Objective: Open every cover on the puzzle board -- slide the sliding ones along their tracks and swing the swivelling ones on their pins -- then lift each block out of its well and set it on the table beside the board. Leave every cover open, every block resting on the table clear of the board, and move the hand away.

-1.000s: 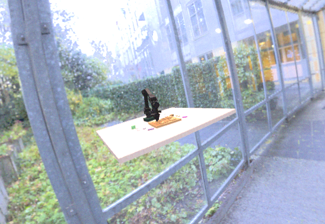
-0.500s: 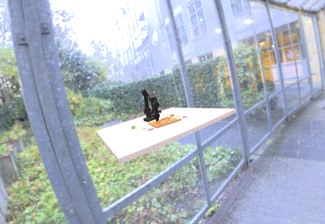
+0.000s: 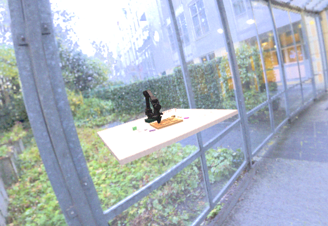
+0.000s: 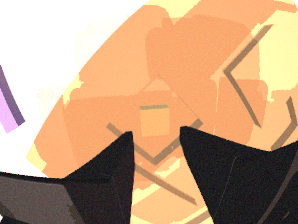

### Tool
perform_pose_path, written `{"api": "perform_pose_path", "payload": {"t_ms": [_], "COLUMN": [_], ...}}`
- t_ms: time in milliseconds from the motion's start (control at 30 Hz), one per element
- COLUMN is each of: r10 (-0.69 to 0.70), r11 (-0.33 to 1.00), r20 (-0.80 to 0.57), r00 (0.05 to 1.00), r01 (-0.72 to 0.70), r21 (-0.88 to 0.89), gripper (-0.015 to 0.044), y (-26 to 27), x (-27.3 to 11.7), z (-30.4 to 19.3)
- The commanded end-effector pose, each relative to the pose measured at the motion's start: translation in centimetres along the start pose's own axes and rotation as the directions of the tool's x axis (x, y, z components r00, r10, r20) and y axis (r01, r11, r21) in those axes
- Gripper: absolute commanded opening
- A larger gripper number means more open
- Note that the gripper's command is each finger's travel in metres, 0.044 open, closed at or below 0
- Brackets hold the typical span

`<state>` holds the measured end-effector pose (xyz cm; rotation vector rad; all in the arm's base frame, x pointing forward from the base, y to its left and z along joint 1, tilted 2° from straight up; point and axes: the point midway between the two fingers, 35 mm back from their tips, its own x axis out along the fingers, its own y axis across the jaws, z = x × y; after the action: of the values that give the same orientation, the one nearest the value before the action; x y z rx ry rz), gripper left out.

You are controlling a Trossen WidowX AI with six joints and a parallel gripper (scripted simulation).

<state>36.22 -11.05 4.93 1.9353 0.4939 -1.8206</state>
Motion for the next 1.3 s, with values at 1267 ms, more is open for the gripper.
{"api": "perform_pose_path", "payload": {"t_ms": [1267], "r10": [-0.004], "r11": [1.0], "r20": [0.003], "r00": [1.0], "r01": [0.004], "r21": [0.001], "gripper": [0.0097], "y": [-0.1], "x": [1.9], "z": [0.1]}}
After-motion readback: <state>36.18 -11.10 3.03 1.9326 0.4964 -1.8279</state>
